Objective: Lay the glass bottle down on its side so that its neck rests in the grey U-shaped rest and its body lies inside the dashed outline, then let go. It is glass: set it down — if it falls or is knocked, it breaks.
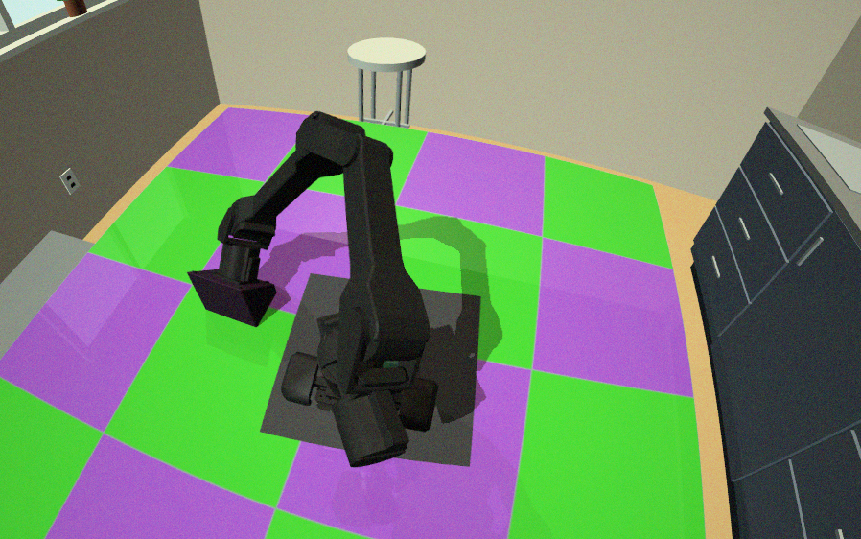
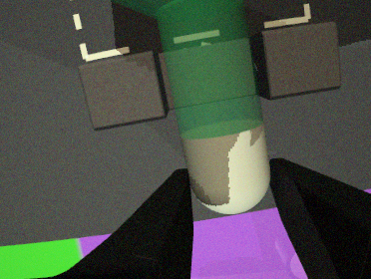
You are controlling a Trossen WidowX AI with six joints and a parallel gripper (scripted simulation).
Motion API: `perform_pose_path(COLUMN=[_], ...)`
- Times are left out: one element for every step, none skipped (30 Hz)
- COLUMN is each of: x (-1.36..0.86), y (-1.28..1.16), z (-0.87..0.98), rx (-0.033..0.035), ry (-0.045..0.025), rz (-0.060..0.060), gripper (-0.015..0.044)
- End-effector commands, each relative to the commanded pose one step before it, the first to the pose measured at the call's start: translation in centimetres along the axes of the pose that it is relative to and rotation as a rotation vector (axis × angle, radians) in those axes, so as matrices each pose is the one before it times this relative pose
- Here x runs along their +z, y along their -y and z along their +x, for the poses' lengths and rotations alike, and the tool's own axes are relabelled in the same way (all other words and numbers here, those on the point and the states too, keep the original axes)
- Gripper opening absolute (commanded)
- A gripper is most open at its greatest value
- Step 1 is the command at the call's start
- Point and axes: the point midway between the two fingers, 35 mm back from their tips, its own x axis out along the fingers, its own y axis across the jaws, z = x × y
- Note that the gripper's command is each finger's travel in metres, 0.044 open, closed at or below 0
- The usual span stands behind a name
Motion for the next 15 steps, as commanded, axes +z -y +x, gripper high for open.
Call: perform_pose_path(x=[0.298, 0.002, 0.002, 0.002, 0.002, 0.002, -0.319, 0.000, 0.000, 0.000, 0.000, 0.000, 0.000, 0.000, 0.000], y=[-0.081, -0.003, -0.003, -0.003, -0.003, -0.003, 0.085, 0.000, 0.000, 0.000, 0.000, 0.000, 0.000, 0.000, 0.000], z=[0.343, 0.016, 0.016, 0.016, 0.016, 0.016, -0.353, 0.000, 0.000, 0.000, 0.000, 0.000, 0.000, 0.000, 0.000], rx=[0.00246, -0.00055, -0.00056, -0.00057, -0.00058, -0.00059, -0.00338, 0.00000, 0.00000, 0.00000, 0.00000, 0.00000, 0.00000, 0.00000, 0.00000], ry=[0.00576, -0.00120, -0.00121, -0.00123, -0.00124, -0.00126, -0.00737, 0.00000, 0.00000, 0.00000, 0.00000, 0.00000, 0.00000, 0.00000, 0.00000], rz=[0.0036, -0.0008, -0.0008, -0.0008, -0.0008, -0.0008, -0.0043, 0.0000, 0.0000, 0.0000, 0.0000, 0.0000, 0.0000, 0.0000, 0.0000], gripper=[0.0111, 0.0111, 0.0111, 0.0111, 0.0111, 0.0111, 0.0111, 0.0111, 0.0111, 0.0111, 0.0111, 0.0111, 0.0111, 0.0111, 0.0111])
